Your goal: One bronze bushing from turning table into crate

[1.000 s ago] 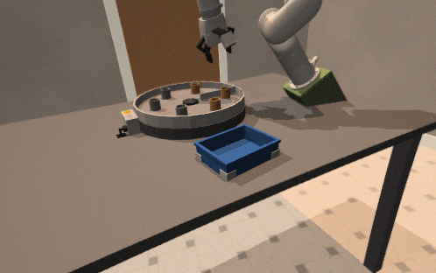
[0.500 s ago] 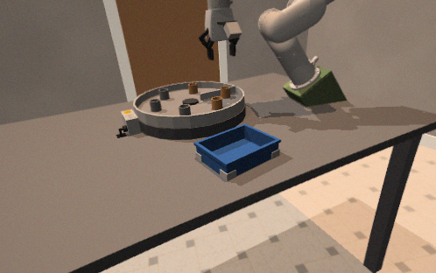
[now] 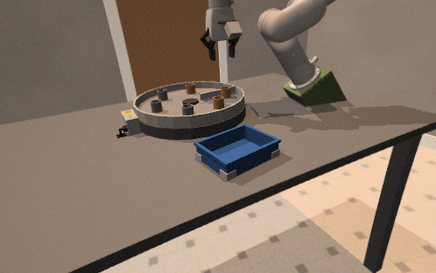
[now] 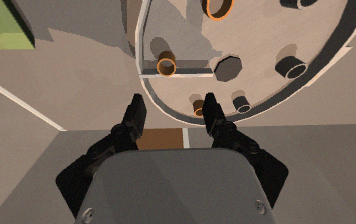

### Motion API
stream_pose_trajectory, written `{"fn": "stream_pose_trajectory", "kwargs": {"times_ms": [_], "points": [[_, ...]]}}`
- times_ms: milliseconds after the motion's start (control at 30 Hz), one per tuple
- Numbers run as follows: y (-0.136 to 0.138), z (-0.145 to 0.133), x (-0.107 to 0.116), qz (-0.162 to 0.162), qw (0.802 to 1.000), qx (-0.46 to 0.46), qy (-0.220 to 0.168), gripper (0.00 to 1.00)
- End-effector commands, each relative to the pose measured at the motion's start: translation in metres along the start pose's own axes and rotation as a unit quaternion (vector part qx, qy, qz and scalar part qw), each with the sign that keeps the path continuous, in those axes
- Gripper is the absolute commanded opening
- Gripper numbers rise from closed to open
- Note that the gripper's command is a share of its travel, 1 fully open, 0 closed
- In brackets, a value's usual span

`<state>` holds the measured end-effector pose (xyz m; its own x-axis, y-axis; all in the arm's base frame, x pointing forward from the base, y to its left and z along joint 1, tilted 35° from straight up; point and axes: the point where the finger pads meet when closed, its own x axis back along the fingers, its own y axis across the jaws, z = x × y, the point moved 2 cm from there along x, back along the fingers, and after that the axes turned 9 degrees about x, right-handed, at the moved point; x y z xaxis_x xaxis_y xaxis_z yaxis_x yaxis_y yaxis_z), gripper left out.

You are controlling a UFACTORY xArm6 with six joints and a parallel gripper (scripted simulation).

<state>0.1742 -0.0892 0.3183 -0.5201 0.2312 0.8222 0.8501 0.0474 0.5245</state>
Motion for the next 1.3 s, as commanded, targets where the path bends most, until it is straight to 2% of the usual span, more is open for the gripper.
{"fn": "stream_pose_trajectory", "kwargs": {"times_ms": [0, 1033, 1067, 1267], "points": [[0.0007, -0.0002, 0.0012, -0.001, 1.0, 0.0, -0.001, 0.12], [0.0007, -0.0002, 0.0012, -0.001, 1.0, 0.0, -0.001, 0.12], [0.0007, -0.0002, 0.0012, -0.001, 1.0, 0.0, -0.001, 0.15], [0.0007, -0.0002, 0.0012, -0.001, 1.0, 0.0, -0.001, 0.15]]}}
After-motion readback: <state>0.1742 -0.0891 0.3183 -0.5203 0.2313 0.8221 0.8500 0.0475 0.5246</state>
